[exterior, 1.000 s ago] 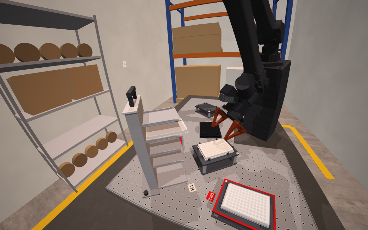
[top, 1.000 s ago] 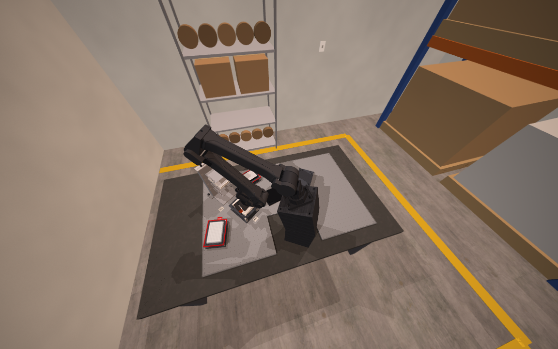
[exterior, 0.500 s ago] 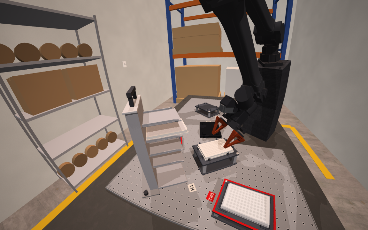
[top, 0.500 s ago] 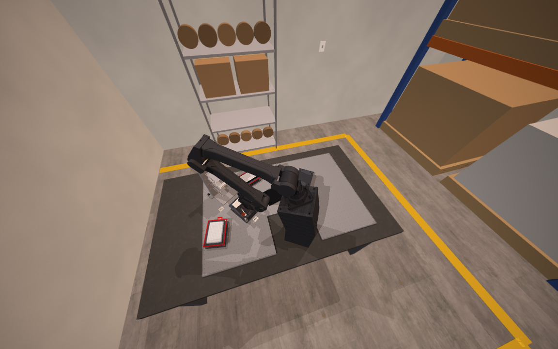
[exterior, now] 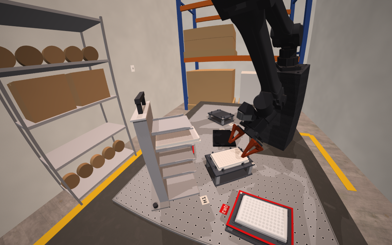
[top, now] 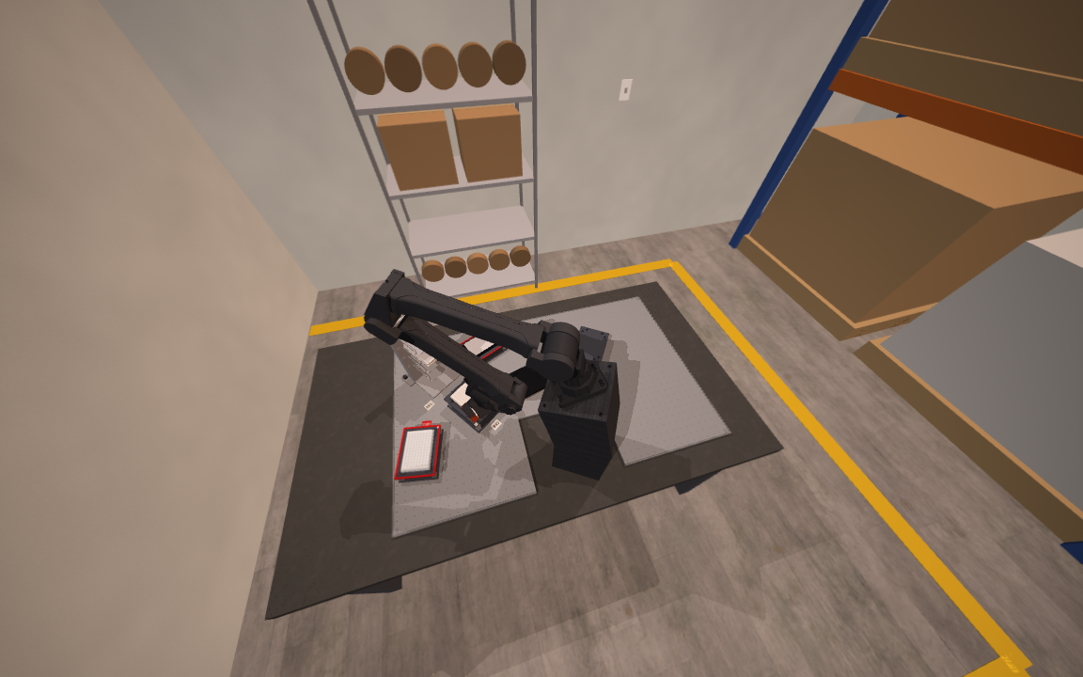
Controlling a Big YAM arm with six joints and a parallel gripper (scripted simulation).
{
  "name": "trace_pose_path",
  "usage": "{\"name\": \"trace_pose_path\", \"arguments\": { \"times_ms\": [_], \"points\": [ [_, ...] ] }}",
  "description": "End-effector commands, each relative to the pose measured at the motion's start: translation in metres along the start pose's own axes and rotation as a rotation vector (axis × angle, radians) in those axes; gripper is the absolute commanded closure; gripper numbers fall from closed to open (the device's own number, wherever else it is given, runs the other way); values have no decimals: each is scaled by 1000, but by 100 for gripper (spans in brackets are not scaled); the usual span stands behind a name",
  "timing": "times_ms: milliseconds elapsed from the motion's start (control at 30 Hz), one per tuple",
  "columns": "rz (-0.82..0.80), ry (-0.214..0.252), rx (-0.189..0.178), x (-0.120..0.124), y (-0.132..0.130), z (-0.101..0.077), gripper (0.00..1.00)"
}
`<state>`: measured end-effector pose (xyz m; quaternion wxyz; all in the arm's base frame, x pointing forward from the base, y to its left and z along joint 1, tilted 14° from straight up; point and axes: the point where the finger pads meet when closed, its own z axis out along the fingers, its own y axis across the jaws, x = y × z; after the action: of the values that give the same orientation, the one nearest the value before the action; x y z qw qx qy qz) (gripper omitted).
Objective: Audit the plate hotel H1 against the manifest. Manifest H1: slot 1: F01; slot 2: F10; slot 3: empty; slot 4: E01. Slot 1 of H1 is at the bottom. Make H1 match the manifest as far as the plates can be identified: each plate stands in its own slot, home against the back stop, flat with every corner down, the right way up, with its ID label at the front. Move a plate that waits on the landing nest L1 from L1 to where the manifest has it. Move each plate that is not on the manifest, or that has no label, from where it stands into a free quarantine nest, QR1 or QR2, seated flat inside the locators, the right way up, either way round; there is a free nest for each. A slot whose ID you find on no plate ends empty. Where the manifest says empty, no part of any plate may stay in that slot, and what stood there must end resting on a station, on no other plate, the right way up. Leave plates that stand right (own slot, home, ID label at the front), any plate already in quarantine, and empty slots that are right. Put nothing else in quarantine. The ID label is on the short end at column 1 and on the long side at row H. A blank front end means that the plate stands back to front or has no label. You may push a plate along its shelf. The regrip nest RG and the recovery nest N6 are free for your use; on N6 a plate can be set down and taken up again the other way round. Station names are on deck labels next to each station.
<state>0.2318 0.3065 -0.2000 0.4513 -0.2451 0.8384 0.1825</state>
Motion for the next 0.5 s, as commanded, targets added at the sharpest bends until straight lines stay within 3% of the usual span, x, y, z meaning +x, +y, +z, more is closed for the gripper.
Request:
{"name": "trace_pose_path", "arguments": {
  "times_ms": [0, 100, 467],
  "points": [
    [1, 22, -3, 11, -2, -17, 0],
    [9, 2, -10, 8, 2, -10, 0],
    [-16, 61, 12, 33, -7, -26, 0]
  ]
}}
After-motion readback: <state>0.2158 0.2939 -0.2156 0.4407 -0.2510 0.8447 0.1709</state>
